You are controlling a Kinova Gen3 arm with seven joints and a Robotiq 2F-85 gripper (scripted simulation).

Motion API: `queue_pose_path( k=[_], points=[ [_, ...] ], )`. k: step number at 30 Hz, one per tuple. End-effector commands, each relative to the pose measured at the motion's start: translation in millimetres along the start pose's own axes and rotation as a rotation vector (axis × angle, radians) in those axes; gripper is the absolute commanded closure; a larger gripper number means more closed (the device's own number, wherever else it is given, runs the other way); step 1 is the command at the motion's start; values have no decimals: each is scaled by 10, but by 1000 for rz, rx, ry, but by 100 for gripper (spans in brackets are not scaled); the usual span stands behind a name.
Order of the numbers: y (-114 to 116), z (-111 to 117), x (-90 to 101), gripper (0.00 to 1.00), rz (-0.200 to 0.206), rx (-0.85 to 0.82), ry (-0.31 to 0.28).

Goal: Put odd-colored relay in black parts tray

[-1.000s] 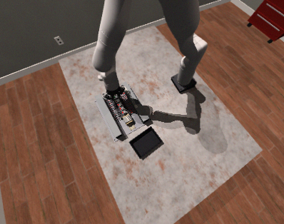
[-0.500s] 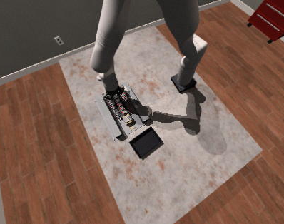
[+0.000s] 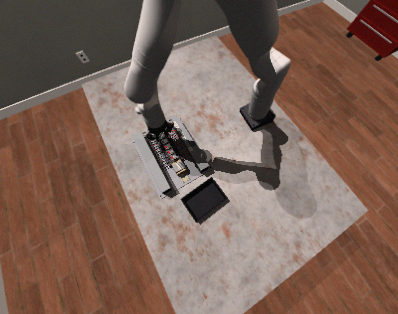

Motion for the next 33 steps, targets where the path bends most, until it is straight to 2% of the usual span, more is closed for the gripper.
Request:
queue_pose_path(
  k=[1,33],
  points=[
    [-9,-1,7,100,-5,0,1],
    [-36,-7,8,100,-53,0,12]
  ],
)
Point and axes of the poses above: the point where the finger pads meet when closed, its own x axis back along the fingers, its own y axis across the jaws, z = x × y, the point moved 3 cm from there along x, back along the fingers, and after that the axes turned 13 degrees about -x, right-handed, at the moved point
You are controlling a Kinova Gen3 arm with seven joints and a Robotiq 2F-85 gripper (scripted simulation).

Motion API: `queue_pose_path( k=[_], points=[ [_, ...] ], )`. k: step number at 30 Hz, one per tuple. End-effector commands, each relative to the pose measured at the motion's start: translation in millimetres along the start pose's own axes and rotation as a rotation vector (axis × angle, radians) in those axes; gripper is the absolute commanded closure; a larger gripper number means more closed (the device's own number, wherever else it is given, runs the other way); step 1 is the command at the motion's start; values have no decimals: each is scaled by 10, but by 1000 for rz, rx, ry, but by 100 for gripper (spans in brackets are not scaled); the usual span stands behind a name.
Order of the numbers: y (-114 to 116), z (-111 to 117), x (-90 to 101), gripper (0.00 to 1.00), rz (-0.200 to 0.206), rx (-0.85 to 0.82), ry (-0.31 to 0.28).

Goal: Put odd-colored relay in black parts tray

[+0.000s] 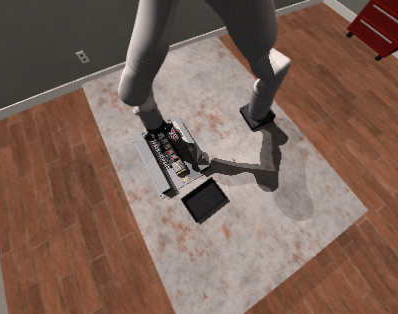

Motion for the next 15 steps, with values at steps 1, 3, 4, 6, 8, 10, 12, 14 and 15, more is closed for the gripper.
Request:
queue_pose_path(
  k=[1,3,4,6,8,10,12,14,15],
  points=[
    [-8,-1,7,100,-7,0,2],
    [-10,-1,7,100,-9,0,2],
    [-10,-1,7,100,-10,0,2],
    [-10,-1,7,100,-10,0,2],
    [-11,-1,7,100,-11,0,3],
    [-13,-2,7,100,-15,0,4],
    [-16,-3,7,100,-21,0,5],
    [-16,-3,7,100,-21,0,5],
    [-18,-3,7,100,-24,0,6]
  ],
)
Point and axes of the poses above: the point where the finger pads meet when closed, its own x axis back along the fingers, its own y axis across the jaws, z = x × y, the point moved 3 cm from there along x, back along the fingers, and after that the axes turned 13 degrees about -x, right-handed, at the moved point
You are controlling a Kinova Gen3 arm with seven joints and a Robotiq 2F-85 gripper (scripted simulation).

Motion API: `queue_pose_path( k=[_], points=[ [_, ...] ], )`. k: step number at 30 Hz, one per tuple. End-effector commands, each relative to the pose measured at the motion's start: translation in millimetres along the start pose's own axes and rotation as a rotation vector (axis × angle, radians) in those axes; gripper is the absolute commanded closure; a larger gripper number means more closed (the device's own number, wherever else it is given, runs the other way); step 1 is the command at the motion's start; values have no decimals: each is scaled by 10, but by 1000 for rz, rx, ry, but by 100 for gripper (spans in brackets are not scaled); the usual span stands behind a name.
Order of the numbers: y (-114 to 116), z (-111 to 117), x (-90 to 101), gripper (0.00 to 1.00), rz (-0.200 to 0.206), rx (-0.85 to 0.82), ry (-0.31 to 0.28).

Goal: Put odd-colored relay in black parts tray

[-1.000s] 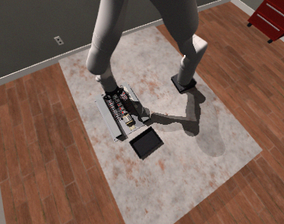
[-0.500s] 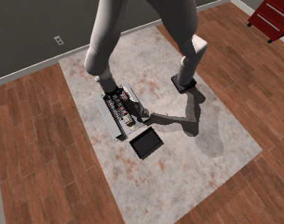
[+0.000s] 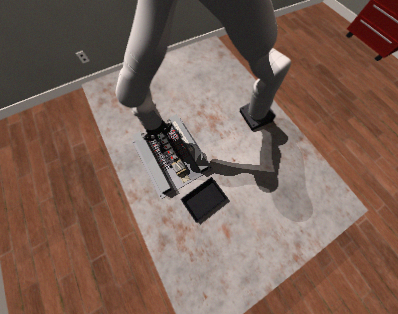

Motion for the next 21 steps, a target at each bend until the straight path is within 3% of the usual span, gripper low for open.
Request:
queue_pose_path(
  k=[1,21],
  points=[
    [-7,0,7,100,-6,0,1],
    [-25,-5,8,100,-37,0,9]
  ],
)
Point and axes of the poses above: the point where the finger pads meet when closed, its own x axis back along the fingers, its own y axis across the jaws, z = x × y, the point moved 3 cm from there along x, back along the fingers, and after that the axes turned 13 degrees about -x, right-handed, at the moved point
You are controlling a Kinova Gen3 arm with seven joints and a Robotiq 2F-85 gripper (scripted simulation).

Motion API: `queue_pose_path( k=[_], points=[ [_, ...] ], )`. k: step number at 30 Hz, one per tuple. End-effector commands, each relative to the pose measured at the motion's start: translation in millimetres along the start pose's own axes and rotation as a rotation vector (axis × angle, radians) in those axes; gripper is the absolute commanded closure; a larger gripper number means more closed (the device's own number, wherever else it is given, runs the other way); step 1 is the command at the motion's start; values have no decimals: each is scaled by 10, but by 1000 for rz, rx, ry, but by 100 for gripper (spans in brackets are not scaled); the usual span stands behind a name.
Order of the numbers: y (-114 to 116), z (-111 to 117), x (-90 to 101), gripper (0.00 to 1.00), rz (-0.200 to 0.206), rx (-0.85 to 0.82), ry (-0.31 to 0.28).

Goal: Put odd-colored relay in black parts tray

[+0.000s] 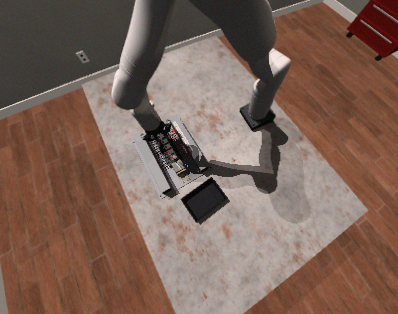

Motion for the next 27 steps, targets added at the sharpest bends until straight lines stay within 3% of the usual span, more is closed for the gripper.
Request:
queue_pose_path(
  k=[1,27],
  points=[
    [-5,0,6,100,-4,0,1],
    [16,5,8,100,34,0,-8]
  ],
)
Point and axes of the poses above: the point where the finger pads meet when closed, its own x axis back along the fingers, its own y axis across the jaws, z = x × y, the point moved 3 cm from there along x, back along the fingers, and after that the axes turned 13 degrees about -x, right-handed, at the moved point
